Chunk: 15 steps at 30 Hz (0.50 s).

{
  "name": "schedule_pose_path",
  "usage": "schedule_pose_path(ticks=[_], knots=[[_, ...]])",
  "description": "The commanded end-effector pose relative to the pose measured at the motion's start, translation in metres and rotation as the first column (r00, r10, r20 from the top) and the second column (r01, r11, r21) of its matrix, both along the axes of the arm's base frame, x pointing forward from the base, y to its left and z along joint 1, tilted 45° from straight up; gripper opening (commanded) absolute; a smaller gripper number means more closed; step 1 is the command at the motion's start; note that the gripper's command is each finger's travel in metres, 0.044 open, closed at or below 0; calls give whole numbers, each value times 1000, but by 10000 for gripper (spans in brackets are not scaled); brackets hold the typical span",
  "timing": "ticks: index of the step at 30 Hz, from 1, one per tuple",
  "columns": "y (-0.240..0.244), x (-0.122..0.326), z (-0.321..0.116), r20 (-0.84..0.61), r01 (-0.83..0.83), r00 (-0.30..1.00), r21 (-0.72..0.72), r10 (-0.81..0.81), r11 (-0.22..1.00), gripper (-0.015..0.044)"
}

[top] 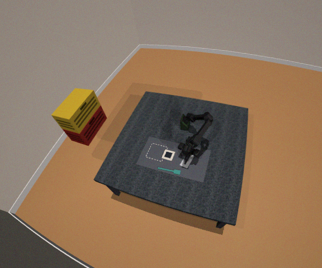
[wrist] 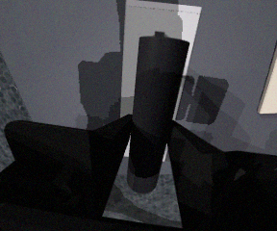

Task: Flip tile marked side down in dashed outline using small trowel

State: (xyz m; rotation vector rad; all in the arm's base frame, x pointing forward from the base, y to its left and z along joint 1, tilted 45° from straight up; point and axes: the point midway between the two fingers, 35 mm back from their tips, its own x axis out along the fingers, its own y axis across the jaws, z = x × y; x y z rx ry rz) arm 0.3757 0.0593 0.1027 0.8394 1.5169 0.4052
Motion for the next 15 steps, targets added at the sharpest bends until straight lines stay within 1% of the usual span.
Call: schedule_pose_path(ticks=[1,8,15], knots=[[0,0,0,-91,90,992,5,-90,996,130],[0,0,0,-235,233,945,-6,-228,973,130],[0,0,0,-248,246,938,-8,-241,969,130]])
